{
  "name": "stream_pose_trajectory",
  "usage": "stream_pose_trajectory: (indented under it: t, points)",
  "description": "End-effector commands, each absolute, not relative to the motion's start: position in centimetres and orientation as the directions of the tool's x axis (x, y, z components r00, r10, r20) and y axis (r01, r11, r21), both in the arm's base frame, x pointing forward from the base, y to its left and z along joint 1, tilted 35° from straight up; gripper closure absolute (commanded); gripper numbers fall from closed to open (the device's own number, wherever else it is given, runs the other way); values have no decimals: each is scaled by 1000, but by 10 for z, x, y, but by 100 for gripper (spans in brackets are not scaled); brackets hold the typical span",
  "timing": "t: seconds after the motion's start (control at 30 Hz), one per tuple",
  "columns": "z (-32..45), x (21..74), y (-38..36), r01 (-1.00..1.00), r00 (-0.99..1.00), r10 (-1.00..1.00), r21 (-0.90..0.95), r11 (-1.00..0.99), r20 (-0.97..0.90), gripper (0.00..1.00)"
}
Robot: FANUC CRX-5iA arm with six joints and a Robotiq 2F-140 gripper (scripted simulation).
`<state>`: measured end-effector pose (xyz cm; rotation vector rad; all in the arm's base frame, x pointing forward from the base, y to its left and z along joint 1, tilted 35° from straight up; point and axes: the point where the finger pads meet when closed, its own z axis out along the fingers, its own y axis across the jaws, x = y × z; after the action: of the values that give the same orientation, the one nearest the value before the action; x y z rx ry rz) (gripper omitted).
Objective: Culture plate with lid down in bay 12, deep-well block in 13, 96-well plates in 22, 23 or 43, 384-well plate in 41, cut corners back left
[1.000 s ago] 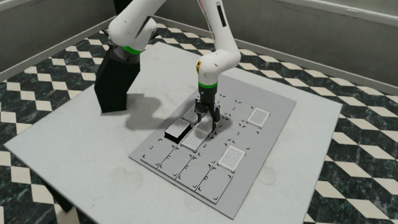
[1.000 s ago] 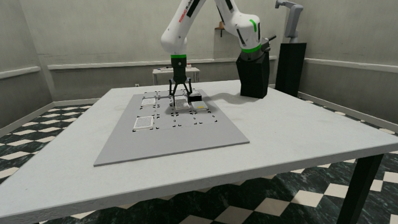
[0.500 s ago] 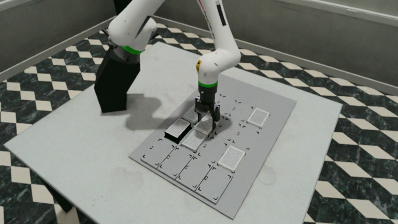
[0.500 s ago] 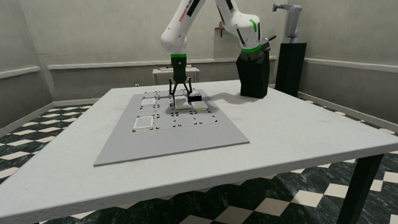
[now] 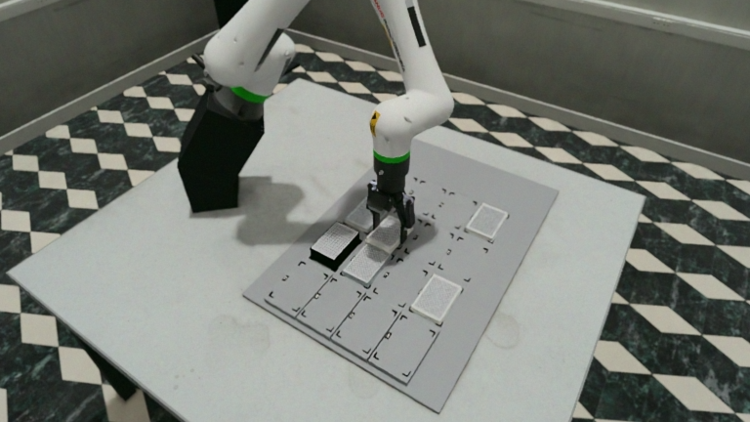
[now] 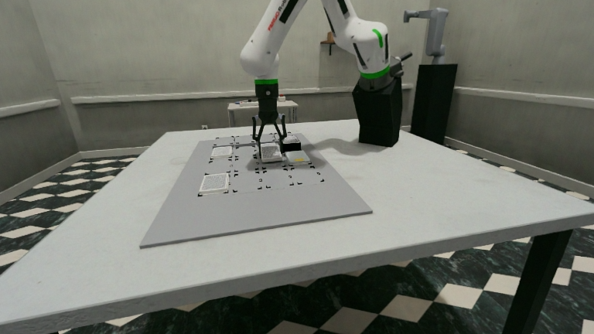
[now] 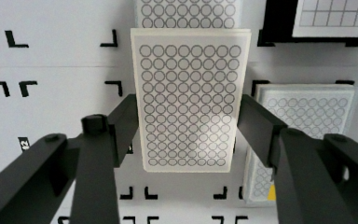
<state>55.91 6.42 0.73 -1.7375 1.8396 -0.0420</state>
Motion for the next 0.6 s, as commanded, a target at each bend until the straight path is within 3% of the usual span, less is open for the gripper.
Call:
stream_pose_trajectory:
  t: [0.0,0.57]
  points:
    - [9,559,63,-898,38,-918,-417,142,-396,90]
    - [19,554,59,-898,38,-918,-417,142,-396,90]
